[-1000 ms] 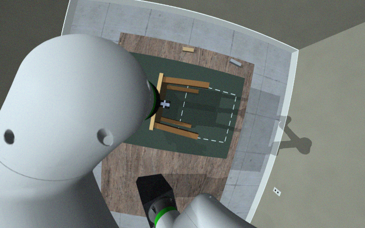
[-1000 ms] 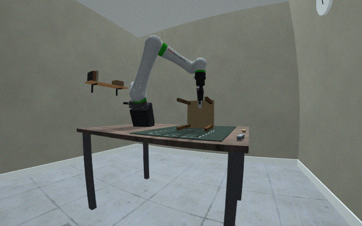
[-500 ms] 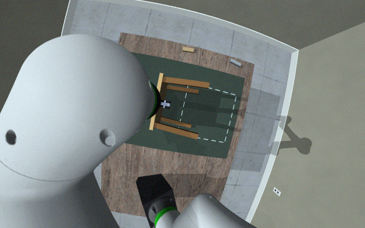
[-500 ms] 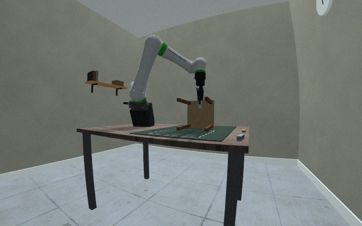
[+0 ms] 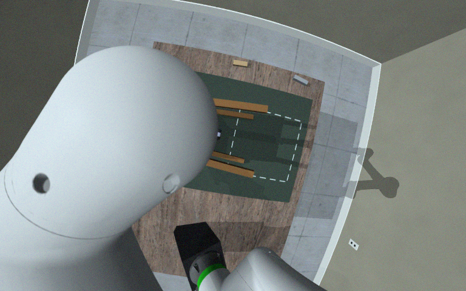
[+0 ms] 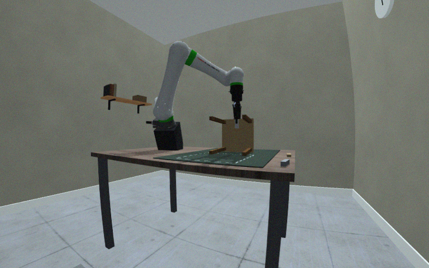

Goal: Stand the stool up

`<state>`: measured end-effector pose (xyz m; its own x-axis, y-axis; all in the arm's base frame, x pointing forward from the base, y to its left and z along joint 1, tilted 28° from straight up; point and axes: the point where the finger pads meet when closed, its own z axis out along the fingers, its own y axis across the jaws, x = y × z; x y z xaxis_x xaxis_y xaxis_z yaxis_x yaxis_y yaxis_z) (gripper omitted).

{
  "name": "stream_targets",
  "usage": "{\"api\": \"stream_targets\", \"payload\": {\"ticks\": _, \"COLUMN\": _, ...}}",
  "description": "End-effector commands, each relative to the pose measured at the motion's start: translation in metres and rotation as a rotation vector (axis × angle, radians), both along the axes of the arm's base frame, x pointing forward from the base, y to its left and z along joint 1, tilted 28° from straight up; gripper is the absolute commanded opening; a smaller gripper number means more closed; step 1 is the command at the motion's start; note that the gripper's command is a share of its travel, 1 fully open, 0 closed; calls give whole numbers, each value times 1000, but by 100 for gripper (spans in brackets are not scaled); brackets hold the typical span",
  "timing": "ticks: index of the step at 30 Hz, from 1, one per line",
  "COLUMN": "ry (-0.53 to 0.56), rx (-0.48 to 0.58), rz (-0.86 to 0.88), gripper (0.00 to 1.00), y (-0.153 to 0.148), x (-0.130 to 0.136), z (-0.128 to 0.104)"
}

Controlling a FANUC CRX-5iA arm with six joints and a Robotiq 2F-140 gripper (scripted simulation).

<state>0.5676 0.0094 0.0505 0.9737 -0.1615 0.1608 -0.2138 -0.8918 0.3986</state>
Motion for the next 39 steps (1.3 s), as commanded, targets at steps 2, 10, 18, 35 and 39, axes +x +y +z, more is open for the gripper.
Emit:
{"api": "stream_targets", "payload": {"ticks": 2, "ry": -5, "rx": 26, "rz": 4, "gripper": 10, "y": 0, "x": 0, "z": 1}}
{"api": "stream_targets", "payload": {"ticks": 10, "ry": -15, "rx": 71, "rz": 12, "gripper": 10, "y": -4, "x": -3, "z": 14}}
{"api": "stream_targets", "payload": {"ticks": 18, "ry": -22, "rx": 135, "rz": 22, "gripper": 10, "y": -13, "x": -8, "z": 34}}
{"api": "stream_targets", "payload": {"ticks": 35, "ry": -57, "rx": 324, "rz": 55, "gripper": 10, "y": -42, "x": -20, "z": 81}}
{"api": "stream_targets", "payload": {"ticks": 39, "ry": -58, "rx": 345, "rz": 57, "gripper": 10, "y": -52, "x": -24, "z": 94}}
